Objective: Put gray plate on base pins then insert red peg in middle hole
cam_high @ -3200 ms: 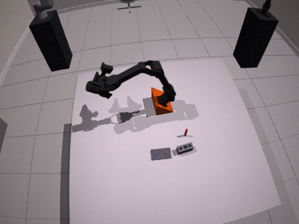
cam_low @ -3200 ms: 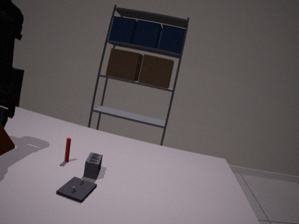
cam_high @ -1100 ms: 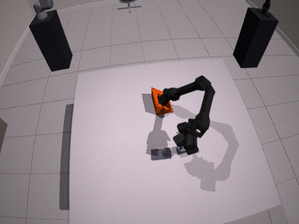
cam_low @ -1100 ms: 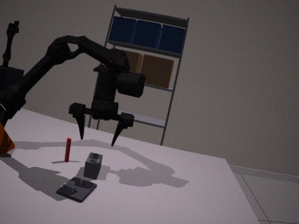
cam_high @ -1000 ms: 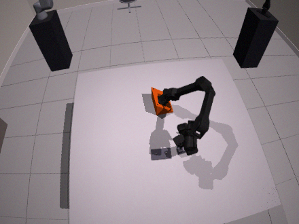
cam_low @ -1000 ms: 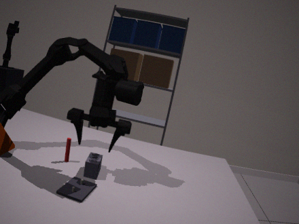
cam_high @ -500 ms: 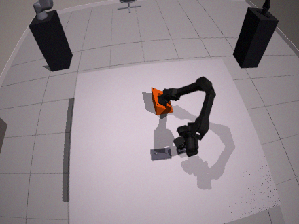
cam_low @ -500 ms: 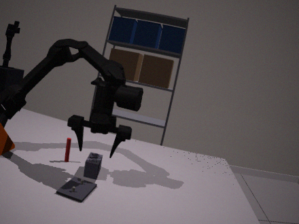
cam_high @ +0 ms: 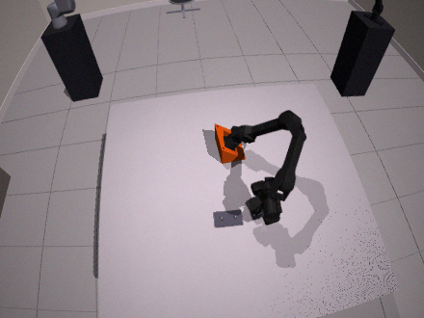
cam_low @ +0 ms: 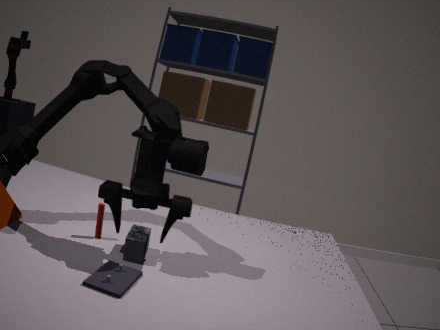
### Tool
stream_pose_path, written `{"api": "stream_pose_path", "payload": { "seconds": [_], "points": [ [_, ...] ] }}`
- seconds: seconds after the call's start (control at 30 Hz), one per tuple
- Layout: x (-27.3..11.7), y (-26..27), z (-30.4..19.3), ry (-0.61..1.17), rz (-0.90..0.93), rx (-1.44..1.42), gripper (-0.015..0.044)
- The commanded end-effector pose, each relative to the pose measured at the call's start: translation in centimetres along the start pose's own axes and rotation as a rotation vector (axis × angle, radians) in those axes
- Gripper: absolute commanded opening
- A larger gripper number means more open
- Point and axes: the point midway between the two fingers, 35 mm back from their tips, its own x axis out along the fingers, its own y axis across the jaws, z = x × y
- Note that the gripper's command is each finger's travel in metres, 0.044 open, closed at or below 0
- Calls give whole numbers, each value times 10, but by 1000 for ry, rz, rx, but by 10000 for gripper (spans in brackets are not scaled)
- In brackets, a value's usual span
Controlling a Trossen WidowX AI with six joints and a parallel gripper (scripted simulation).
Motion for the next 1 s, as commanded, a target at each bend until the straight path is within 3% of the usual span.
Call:
{"api": "stream_pose_path", "payload": {
  "seconds": [0.0, 0.57, 0.93, 0.97],
  "points": [
    [9, -1, -1, 7, -7, 6, 440],
    [34, -3, -3, 11, -7, 10, 440],
    [34, -3, -3, 11, -7, 10, 151],
    [34, -3, -3, 11, -7, 10, 145]
  ]
}}
